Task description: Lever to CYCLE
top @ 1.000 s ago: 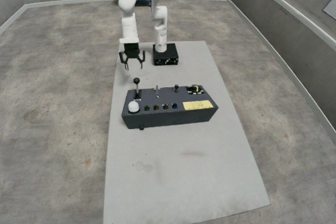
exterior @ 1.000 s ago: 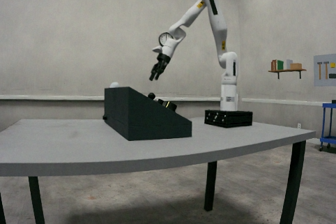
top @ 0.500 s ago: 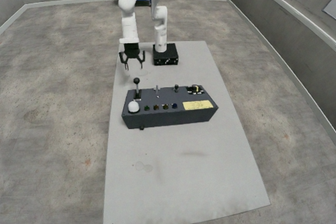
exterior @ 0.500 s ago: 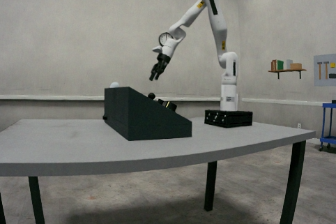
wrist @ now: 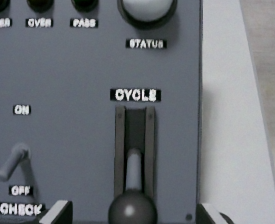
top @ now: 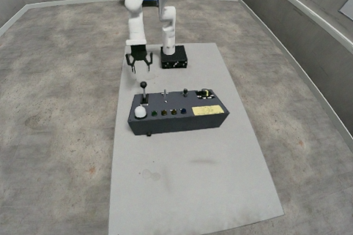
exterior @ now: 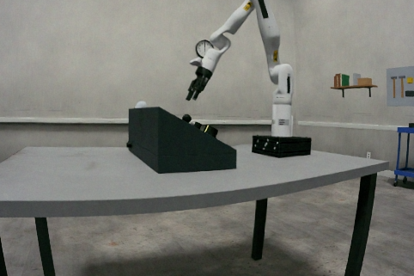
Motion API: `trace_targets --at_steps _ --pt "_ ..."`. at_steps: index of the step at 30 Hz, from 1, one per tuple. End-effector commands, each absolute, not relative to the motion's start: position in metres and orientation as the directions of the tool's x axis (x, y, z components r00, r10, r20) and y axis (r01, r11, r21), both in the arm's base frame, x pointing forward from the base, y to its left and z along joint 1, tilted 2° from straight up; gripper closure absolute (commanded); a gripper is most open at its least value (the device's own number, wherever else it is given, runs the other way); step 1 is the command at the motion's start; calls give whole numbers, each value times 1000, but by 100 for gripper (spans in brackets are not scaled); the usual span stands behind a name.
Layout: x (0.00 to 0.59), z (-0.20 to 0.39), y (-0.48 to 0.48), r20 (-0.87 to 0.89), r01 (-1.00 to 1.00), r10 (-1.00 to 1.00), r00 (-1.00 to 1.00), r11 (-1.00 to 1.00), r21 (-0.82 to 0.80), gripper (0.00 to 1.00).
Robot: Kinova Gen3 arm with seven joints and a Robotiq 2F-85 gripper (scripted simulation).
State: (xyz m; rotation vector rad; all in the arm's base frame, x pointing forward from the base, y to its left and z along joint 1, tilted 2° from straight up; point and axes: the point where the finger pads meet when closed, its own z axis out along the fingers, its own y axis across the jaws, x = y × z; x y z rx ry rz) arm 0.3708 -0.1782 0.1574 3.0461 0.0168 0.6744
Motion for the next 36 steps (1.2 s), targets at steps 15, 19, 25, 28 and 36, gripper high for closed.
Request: trace_targets --at_steps 15,19,25,28,36 --pt "350 150 -177 422 6 16 906 -1000 25 23" --pt "350 150 -177 422 6 16 906 -1000 25 23" --pt "350 150 -177 422 6 16 906 -1000 25 23" --pt "350 150 -177 422 6 16 906 -1000 25 23" --pt "350 150 -177 422 6 16 906 -1000 25 23"
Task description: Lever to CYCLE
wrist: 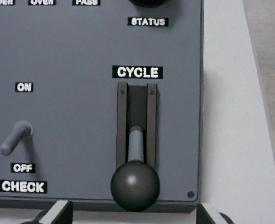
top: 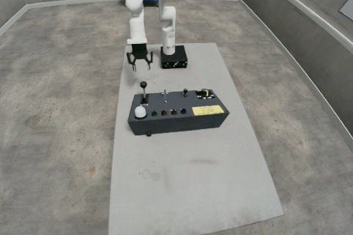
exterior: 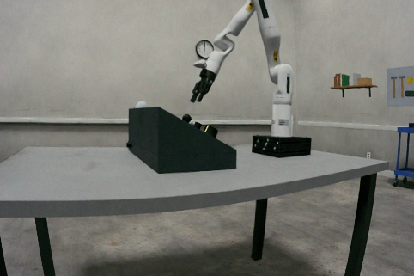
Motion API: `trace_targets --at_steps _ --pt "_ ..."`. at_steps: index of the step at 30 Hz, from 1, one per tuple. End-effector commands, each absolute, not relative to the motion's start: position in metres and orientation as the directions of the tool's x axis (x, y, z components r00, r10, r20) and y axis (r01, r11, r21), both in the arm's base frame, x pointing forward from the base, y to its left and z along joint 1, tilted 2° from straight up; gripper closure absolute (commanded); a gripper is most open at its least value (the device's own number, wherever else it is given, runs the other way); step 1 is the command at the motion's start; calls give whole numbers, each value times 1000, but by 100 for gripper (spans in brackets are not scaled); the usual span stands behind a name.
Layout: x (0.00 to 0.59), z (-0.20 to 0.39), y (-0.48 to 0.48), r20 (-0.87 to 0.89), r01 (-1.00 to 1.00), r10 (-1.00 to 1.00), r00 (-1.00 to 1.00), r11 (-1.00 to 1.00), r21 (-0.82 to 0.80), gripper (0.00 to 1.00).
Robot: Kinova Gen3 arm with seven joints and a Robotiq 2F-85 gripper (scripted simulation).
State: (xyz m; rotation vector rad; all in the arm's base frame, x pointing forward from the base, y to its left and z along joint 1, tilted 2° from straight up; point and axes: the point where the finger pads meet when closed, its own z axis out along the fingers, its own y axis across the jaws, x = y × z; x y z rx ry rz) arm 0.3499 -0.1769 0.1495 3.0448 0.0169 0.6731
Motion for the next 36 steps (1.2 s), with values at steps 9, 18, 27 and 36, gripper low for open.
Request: trace_targets --at_steps 9,18,27,36 --pt "350 150 -177 422 6 16 906 -1000 25 23" --pt "352 147 -177 423 6 16 906 -1000 25 23" --pt "354 142 -177 423 6 16 906 -1000 25 23" --pt "357 136 -177 423 6 16 906 -1000 25 23"
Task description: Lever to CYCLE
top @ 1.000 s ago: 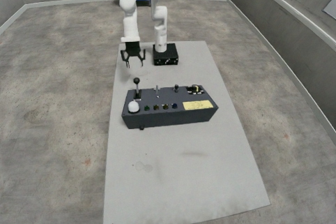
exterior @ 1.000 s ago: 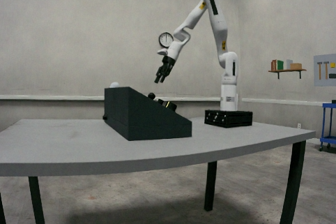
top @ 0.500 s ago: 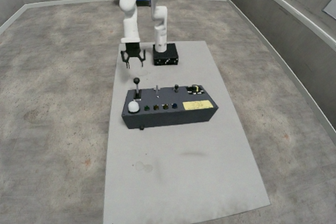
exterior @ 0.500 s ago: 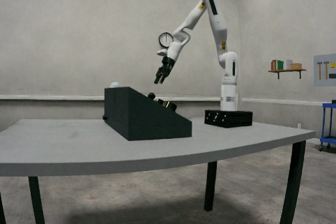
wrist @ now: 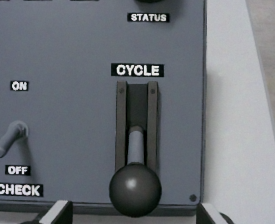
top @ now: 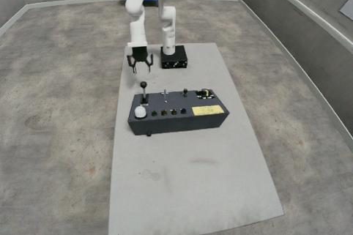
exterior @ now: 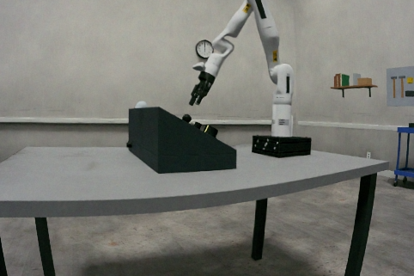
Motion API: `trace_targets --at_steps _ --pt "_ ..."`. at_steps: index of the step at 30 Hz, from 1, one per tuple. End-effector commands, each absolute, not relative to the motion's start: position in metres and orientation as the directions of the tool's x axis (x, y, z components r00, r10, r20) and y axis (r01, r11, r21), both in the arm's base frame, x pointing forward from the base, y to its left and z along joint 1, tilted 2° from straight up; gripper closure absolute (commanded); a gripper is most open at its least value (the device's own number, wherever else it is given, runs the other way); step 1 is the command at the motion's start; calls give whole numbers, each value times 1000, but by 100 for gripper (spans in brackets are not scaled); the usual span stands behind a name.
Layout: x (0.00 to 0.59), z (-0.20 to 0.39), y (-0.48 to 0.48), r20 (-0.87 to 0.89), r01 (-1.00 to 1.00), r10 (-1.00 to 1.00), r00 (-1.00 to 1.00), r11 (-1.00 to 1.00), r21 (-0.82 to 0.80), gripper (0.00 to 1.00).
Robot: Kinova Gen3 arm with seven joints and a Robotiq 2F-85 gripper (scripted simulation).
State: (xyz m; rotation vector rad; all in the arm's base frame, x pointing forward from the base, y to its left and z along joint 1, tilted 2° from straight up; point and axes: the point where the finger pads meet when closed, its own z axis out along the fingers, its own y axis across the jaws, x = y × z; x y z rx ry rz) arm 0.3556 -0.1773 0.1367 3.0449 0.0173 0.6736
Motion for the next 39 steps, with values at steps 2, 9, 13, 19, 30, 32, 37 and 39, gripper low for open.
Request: trace_targets --at_steps 2,9,13,19,30,32,37,39 --pt "358 134 -178 423 6 16 906 -1000 25 23" --pt "362 124 -178 423 6 16 906 -1000 25 23" --pt "363 121 -178 423 6 16 906 -1000 25 23" --pt "368 111 -178 423 6 16 906 -1000 25 23" --pt "376 92 -179 423 6 16 906 -1000 26 23" --pt "378 87 -179 423 6 16 906 -1000 26 23" --pt "383 77 -179 423 6 16 906 -1000 26 23" --pt "384 74 -179 423 6 16 906 -1000 26 23"
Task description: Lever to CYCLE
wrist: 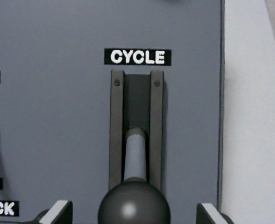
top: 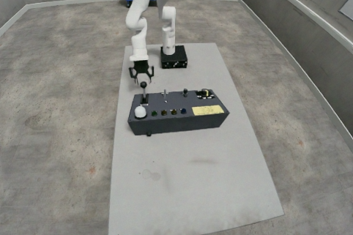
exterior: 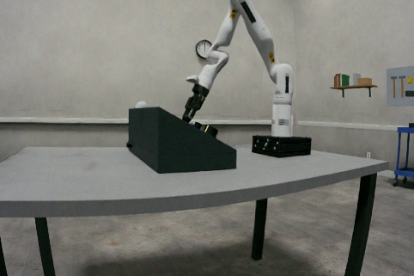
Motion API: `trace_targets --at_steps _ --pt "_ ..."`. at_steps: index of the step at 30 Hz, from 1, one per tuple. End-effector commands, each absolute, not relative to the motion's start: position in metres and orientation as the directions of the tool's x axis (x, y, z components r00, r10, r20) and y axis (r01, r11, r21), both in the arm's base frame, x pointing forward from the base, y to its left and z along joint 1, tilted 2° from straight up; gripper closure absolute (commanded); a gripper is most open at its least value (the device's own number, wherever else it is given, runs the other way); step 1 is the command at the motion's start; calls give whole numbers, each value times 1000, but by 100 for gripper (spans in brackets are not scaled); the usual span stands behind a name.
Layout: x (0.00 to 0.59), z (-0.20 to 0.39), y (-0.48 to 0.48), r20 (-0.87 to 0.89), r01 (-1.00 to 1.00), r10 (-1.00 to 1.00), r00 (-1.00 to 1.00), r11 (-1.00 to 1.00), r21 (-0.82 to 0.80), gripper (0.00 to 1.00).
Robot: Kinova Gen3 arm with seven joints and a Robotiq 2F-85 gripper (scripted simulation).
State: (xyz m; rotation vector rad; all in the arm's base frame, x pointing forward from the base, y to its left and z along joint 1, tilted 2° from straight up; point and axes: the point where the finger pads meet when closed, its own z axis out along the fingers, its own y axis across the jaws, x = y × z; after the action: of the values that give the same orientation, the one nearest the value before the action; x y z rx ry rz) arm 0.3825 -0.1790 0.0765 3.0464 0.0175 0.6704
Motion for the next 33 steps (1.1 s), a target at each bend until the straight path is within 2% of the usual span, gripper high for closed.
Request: trace_targets --at_steps 1,33 --pt "385 72 -179 423 6 16 906 -1000 26 23" --pt "389 63 -179 423 6 16 906 -1000 26 23"
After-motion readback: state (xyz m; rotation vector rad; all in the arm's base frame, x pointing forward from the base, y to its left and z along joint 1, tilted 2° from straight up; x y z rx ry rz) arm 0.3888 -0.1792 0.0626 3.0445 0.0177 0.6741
